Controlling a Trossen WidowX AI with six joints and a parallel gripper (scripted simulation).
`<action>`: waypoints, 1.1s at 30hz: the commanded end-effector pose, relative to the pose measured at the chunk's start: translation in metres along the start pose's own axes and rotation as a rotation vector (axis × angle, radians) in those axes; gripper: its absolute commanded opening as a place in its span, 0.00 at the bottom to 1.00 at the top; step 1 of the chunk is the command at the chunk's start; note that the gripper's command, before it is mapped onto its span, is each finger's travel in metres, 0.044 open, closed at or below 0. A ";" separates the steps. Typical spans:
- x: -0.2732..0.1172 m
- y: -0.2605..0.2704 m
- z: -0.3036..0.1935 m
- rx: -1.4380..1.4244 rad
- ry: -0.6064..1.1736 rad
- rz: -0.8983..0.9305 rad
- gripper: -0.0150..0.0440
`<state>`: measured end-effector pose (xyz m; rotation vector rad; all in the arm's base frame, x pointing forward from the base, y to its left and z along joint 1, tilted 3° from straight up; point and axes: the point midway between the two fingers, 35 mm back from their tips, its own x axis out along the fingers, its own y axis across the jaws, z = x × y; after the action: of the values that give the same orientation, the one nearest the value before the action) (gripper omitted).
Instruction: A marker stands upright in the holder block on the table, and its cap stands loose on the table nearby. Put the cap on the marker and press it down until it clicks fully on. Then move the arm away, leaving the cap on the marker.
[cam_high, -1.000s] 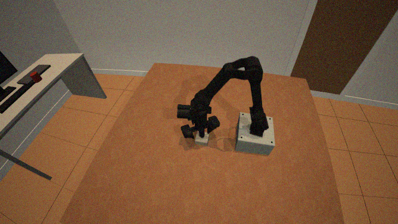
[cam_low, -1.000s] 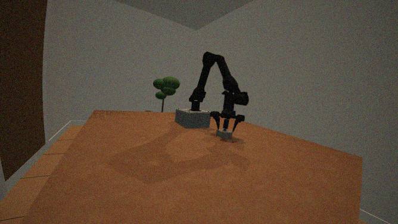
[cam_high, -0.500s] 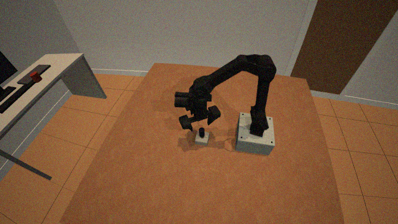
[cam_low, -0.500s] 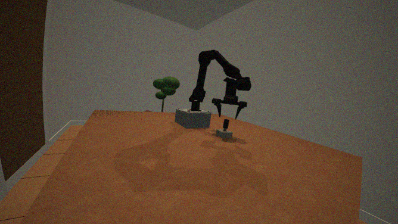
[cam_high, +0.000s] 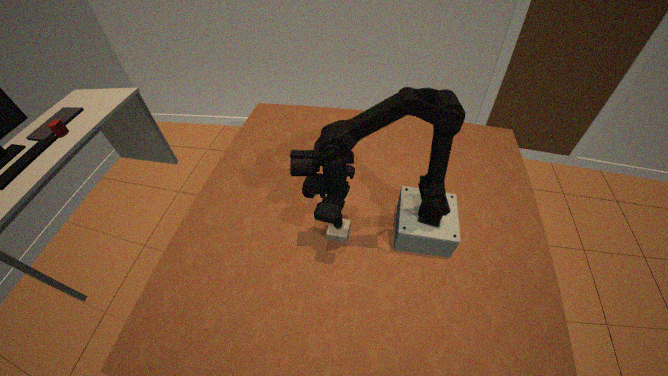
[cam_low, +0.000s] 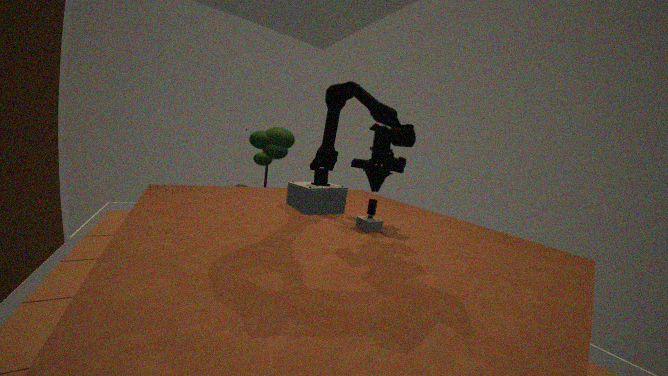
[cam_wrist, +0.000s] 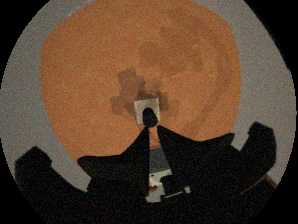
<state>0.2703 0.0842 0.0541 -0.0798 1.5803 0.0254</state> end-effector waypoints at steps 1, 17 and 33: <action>-0.002 0.000 -0.001 -0.077 0.002 -0.004 0.25; 0.009 0.000 -0.001 -0.077 0.002 -0.004 0.25; 0.033 0.000 -0.001 -0.077 0.002 -0.004 0.25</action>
<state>0.2709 0.0840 0.0284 -0.1349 1.5711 0.0834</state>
